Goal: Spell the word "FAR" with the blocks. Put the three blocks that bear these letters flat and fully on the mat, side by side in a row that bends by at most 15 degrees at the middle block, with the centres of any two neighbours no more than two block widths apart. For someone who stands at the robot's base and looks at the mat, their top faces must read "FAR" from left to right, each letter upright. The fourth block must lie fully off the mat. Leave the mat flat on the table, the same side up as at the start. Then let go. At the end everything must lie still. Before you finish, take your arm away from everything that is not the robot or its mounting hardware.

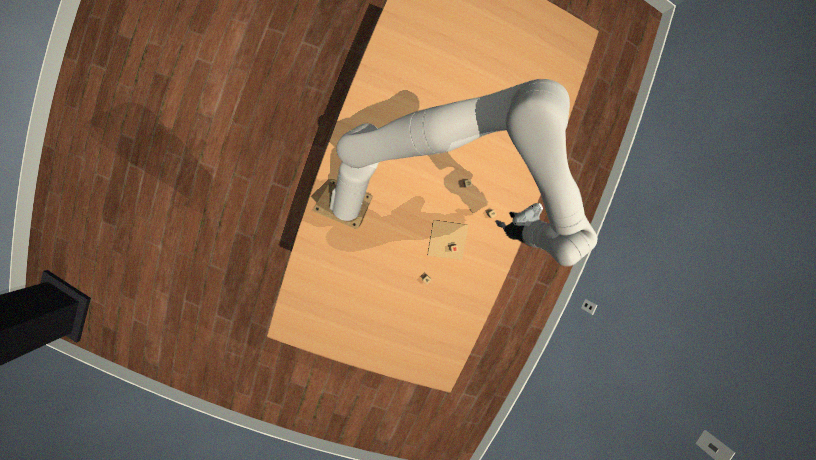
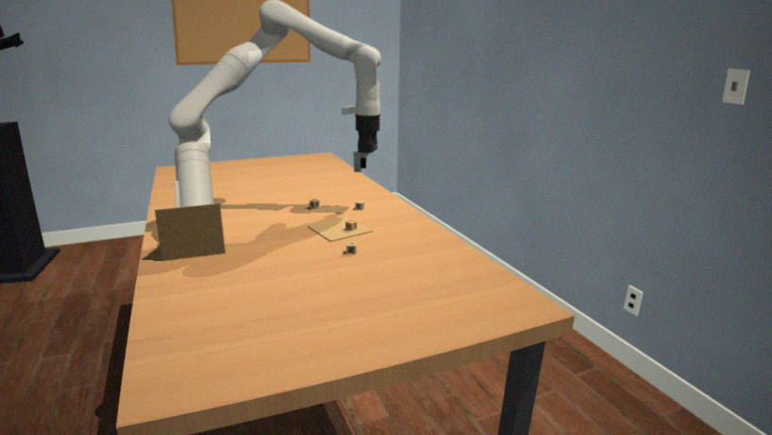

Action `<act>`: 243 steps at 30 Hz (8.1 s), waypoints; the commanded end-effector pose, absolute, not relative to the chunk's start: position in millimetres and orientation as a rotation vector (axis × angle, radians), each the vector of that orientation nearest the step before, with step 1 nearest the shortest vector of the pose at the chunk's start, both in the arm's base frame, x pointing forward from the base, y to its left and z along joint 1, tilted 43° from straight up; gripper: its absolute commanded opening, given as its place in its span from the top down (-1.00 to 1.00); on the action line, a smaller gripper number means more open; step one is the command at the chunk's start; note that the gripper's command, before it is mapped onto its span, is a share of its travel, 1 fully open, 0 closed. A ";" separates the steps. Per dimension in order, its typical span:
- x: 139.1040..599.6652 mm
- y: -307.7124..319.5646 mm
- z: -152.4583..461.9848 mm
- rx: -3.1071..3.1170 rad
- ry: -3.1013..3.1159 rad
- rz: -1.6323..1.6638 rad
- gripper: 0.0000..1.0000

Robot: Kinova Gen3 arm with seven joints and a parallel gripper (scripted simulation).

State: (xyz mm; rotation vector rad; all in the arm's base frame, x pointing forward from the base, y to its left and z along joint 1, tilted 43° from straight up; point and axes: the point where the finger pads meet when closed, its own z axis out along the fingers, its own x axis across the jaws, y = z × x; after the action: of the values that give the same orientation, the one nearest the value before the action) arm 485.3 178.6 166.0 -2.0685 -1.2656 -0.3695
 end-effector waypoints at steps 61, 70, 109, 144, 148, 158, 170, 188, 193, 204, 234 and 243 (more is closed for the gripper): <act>476.3 216.7 138.2 -2.063 -1.274 -0.364 -1.00; 475.9 217.3 137.2 -2.062 -1.273 -0.363 -1.00; 472.6 247.7 104.0 -2.060 -1.272 -0.365 -1.00; 472.7 253.1 100.1 -2.060 -1.274 -0.369 -1.00; 472.7 253.1 100.1 -2.060 -1.274 -0.369 -1.00; 472.7 253.1 100.1 -2.060 -1.274 -0.369 -1.00; 472.7 253.1 100.1 -2.060 -1.274 -0.369 -1.00; 472.7 253.1 100.1 -2.060 -1.274 -0.369 -1.00; 472.7 253.1 100.1 -2.060 -1.274 -0.369 -1.00; 474.4 253.1 100.0 -2.060 -1.275 -0.371 -1.00; 476.5 252.8 100.1 -2.060 -1.276 -0.374 -1.00; 476.5 252.8 100.1 -2.060 -1.276 -0.374 -1.00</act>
State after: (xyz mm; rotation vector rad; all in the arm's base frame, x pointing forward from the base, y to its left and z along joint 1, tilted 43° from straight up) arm 474.1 250.5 100.1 -2.0624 -1.2718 -0.3648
